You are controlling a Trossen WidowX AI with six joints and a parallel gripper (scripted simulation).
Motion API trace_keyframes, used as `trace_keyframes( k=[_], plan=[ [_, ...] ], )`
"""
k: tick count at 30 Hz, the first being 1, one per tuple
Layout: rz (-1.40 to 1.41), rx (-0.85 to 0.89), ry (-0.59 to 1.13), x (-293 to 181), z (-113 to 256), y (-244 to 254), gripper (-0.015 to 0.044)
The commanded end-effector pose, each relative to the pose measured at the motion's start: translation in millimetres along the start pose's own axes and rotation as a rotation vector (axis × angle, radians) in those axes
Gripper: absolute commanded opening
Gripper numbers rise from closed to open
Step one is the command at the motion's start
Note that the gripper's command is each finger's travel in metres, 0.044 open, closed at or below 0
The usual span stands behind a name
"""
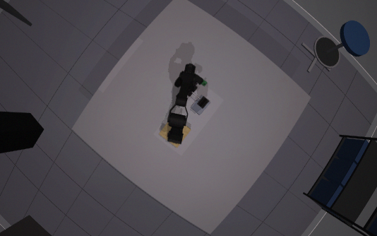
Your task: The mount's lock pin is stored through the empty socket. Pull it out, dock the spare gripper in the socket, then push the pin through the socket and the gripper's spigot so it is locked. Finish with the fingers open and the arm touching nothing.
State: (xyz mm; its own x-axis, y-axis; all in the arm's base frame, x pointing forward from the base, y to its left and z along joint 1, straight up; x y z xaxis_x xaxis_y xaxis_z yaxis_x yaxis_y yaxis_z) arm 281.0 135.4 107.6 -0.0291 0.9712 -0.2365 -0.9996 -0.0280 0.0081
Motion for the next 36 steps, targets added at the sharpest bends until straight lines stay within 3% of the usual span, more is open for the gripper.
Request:
trace_keyframes(
  k=[1,36],
  plan=[
    [0.003,-0.001,-0.002,-3,0,1,0.0],
    [0.006,0.007,-0.003,-27,-7,0,0.0]
  ],
)
Point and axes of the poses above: the point midway between the two fingers, 35 mm back from their tips, its own z axis back along the fingers, its own y axis across the jaws, x = y × z, the point moved 8 cm from there along z, back along the fingers, and after that the axes turned 2 degrees about z, right-handed, at the moved point
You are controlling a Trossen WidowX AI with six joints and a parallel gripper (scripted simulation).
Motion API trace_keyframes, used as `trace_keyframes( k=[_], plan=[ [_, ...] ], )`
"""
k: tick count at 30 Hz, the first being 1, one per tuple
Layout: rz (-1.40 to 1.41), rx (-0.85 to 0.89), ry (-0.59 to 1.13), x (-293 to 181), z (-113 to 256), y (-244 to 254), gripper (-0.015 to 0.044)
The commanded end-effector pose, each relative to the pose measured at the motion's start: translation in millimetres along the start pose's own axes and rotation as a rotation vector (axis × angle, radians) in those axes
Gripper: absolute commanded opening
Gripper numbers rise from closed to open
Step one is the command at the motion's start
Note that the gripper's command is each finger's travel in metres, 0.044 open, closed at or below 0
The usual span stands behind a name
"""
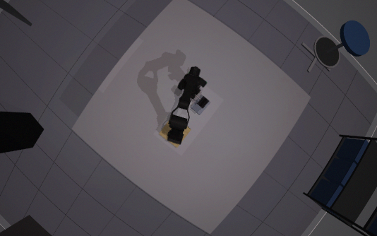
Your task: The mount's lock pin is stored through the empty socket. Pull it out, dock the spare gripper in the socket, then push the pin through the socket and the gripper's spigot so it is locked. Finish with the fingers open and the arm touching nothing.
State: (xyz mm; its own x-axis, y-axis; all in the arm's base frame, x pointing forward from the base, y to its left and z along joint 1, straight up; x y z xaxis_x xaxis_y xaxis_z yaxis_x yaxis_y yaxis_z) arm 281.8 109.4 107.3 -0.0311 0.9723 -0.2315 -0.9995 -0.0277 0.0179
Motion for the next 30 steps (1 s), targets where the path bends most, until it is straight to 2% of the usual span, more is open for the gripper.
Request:
trace_keyframes(
  k=[1,30],
  plan=[
    [0.004,-0.002,0.002,-3,0,0,0.0],
    [0.006,0.009,0.001,-22,-5,-1,0.0]
  ],
)
Point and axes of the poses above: the point midway between the two fingers, 35 mm back from their tips, its own z axis back along the fingers, its own y axis across the jaws, x = y × z, the point moved 8 cm from there along z, back along the fingers, and after that the axes turned 2 degrees about z, right-handed, at the moved point
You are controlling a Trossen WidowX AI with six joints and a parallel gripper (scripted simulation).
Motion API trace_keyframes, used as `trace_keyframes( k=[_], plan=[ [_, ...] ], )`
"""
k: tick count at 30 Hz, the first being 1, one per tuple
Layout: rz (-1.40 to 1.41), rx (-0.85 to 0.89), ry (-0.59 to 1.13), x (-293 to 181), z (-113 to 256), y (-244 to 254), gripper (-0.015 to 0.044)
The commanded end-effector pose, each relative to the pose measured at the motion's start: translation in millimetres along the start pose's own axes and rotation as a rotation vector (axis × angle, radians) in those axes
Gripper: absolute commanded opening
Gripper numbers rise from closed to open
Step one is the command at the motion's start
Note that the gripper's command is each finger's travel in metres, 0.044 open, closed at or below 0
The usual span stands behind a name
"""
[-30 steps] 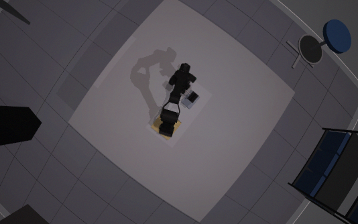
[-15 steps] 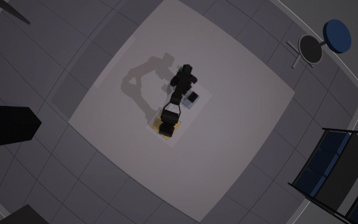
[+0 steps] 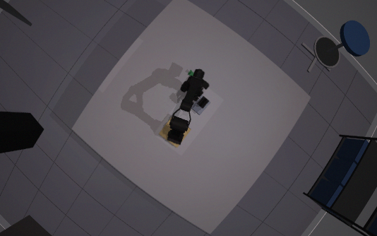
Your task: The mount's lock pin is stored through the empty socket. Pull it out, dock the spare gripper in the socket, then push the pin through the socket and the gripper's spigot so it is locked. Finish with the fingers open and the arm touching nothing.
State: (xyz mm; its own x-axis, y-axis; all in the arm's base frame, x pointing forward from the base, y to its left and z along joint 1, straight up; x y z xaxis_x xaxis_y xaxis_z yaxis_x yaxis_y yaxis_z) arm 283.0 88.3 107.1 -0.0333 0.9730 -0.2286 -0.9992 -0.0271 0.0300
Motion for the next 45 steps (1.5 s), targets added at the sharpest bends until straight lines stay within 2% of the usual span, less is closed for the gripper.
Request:
trace_keyframes(
  k=[1,5,13,20,45],
  plan=[
    [0.004,-0.003,0.004,-2,0,0,0.0],
    [0.005,-0.002,0.004,-4,-1,0,0.0],
    [0.001,0.002,0.0,-3,-1,0,0.02],
    [0.001,0.002,-0.001,-1,3,0,0.02],
    [0.031,0.037,0.029,28,59,9,0.02]
  ],
)
Point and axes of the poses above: the point midway between the two fingers, 35 mm back from their tips, its own z axis back along the fingers, its own y axis across the jaws, x = y × z, the point moved 8 cm from there along z, back along the fingers, and after that the axes turned 2 degrees about z, right-handed, at the moved point
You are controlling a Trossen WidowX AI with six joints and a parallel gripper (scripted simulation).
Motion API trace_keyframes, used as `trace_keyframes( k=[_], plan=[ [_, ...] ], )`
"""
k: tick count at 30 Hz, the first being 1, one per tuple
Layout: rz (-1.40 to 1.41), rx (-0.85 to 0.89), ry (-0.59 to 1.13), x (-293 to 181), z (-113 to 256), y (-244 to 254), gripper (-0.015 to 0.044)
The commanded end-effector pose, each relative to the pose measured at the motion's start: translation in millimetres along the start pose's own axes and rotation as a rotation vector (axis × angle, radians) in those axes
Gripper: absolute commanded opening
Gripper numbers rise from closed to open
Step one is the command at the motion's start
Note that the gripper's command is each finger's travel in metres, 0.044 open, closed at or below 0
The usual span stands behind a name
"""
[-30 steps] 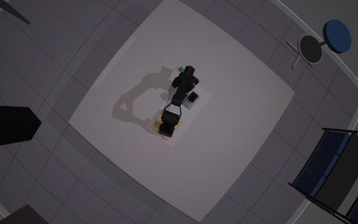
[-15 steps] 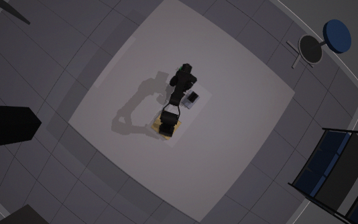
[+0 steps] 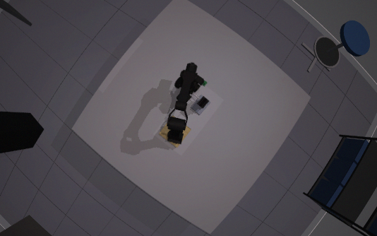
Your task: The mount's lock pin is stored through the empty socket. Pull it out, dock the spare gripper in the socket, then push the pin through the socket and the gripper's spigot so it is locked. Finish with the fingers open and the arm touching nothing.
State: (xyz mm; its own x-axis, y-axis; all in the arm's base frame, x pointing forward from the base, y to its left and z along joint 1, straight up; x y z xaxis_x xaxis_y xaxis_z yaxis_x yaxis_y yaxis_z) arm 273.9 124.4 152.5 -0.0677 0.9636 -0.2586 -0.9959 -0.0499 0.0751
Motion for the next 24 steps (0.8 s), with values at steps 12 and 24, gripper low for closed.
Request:
trace_keyframes(
  k=[12,24],
  plan=[
    [0.012,0.007,0.014,16,36,4,0.02],
    [0.016,0.009,0.019,14,31,4,0.044]
  ],
)
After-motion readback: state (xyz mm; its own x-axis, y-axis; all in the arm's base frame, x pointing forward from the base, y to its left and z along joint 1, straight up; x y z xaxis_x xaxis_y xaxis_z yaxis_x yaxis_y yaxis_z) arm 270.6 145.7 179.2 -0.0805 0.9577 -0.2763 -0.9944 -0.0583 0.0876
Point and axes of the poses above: the point midway between the two fingers, 35 mm back from their tips, its own z axis back along the fingers, its own y axis across the jaws, x = y × z, the point moved 8 cm from there along z, back along the fingers, and after that the axes turned 2 degrees about z, right-handed, at the moved point
